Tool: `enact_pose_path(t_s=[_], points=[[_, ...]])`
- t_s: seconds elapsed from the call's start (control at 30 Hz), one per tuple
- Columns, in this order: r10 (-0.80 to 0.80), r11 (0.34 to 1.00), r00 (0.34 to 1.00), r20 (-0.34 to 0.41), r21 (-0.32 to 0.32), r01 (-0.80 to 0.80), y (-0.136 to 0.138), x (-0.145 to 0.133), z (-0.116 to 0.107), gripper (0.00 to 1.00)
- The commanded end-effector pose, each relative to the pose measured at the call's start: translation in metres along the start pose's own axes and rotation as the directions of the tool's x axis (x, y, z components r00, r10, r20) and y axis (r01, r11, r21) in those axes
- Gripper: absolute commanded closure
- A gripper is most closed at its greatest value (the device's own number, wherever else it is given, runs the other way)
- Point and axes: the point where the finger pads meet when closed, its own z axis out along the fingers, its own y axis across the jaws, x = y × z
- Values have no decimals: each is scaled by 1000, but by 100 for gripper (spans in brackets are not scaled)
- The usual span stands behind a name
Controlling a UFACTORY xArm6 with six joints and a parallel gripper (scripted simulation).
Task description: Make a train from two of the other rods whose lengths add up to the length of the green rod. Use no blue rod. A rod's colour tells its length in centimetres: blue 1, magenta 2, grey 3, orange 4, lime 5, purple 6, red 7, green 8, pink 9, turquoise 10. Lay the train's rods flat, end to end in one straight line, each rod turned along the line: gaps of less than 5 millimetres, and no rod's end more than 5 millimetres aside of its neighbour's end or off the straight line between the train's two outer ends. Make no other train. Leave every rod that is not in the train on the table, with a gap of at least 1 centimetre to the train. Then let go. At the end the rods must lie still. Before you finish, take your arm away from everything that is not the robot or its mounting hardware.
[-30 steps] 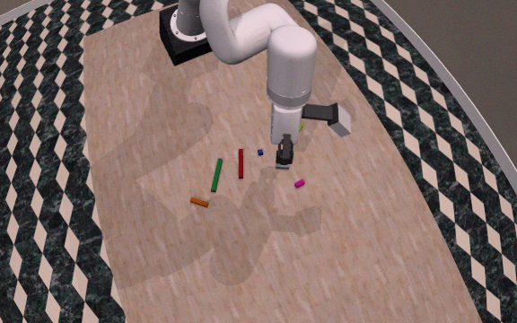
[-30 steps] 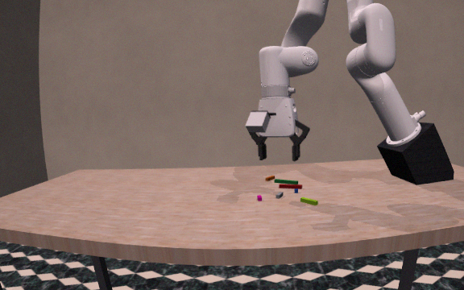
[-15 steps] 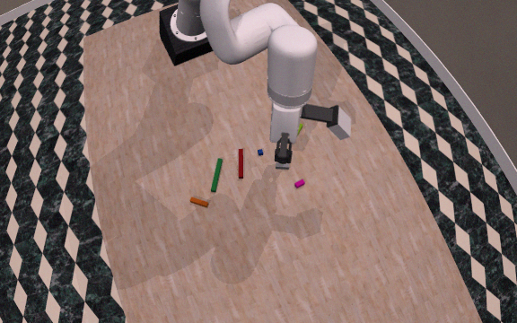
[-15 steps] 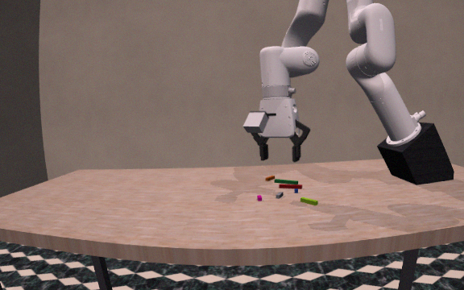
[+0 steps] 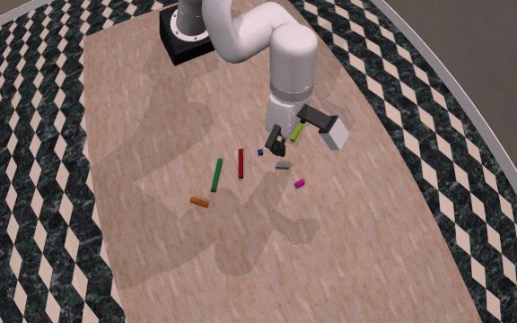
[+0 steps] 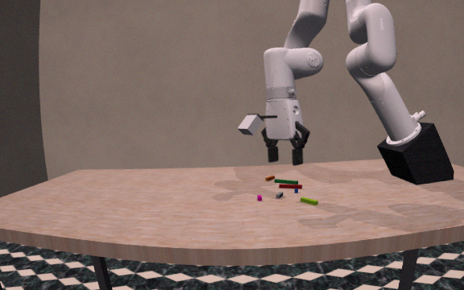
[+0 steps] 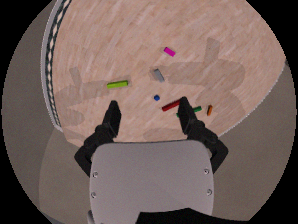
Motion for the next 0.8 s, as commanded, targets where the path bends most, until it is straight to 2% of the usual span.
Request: enact_pose_path(t_s=[0.0, 0.27, 0.33, 0.4, 0.53, 0.77], points=[[163, 986, 987, 6, -37, -162, -7, 0, 2, 0], [378, 925, 926, -2, -39, -377, -17, -1, 5, 0], [378, 925, 926, -2, -39, -377, -17, -1, 5, 0], [472, 881, 882, -6, -39, -471, -22, -2, 6, 0], [552, 833, 834, -10, -38, -552, -26, -2, 7, 0], [703, 711, 711, -17, -35, -703, -35, -4, 10, 0]])
